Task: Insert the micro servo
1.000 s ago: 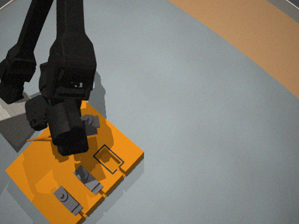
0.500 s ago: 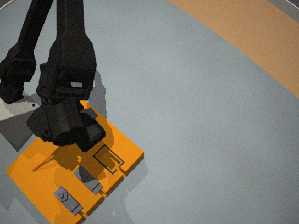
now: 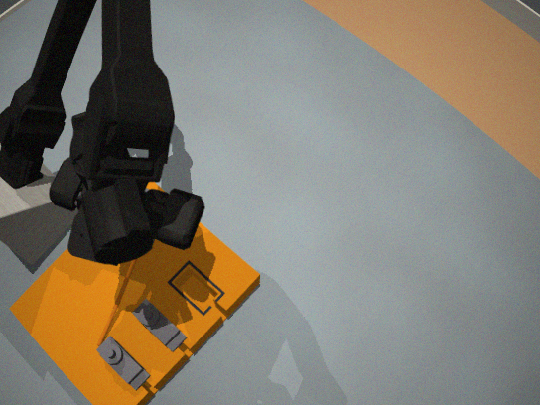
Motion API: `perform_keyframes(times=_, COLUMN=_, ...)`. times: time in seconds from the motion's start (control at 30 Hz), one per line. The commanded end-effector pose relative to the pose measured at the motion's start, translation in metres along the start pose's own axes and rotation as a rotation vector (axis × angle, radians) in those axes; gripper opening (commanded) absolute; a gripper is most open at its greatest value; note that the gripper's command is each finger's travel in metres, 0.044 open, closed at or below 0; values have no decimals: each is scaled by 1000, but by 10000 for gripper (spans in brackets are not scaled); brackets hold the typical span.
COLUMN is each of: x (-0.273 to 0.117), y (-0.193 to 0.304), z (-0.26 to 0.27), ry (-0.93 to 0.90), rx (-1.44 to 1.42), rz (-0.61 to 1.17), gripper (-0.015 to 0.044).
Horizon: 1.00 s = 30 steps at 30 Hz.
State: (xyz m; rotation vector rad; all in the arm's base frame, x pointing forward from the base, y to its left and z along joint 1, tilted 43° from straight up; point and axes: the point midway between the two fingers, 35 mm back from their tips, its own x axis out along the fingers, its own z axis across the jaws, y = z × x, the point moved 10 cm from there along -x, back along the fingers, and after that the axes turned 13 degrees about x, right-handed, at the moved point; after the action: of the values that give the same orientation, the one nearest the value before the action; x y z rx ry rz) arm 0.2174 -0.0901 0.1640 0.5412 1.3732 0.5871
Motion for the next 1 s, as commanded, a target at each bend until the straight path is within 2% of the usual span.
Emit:
perform_keyframes(times=0.0, x=-1, y=1, z=0, ry=-3, rx=-129, rz=2, gripper=0)
perform_keyframes(times=0.97, x=-1, y=1, z=0, ry=-4, rx=-1133, rz=1, gripper=0)
